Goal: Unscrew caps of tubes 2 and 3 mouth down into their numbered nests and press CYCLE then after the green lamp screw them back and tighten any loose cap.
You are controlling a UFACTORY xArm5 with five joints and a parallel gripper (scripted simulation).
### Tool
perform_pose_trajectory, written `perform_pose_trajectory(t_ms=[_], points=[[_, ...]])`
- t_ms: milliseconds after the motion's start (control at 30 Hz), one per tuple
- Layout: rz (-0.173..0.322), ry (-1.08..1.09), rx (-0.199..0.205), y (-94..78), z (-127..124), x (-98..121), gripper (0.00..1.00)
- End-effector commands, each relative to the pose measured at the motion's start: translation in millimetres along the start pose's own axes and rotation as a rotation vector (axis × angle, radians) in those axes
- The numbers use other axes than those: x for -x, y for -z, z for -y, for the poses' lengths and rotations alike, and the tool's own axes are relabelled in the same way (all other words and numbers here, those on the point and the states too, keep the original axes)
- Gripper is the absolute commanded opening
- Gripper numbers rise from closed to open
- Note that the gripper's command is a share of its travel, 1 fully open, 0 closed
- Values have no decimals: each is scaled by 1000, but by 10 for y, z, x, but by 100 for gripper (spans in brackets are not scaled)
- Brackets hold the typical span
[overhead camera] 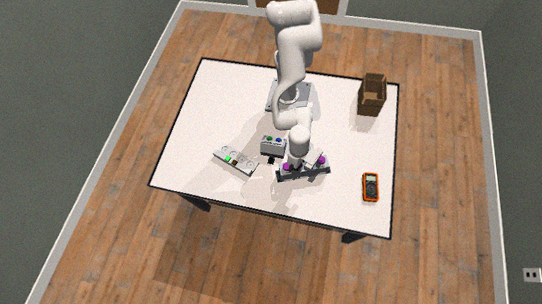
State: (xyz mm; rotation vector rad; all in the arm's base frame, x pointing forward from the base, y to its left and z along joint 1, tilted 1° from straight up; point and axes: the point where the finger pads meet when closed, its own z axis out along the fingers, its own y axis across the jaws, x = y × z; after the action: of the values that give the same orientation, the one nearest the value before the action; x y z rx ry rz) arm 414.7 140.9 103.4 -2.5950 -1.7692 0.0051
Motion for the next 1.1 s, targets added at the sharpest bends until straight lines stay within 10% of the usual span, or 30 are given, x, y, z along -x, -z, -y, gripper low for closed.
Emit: perform_pose_trajectory(t_ms=[0, 1067], points=[[3, -1, 10, 21, -13, -12, 46], [8, 1285, 6, 26, -13, -12, 46]])
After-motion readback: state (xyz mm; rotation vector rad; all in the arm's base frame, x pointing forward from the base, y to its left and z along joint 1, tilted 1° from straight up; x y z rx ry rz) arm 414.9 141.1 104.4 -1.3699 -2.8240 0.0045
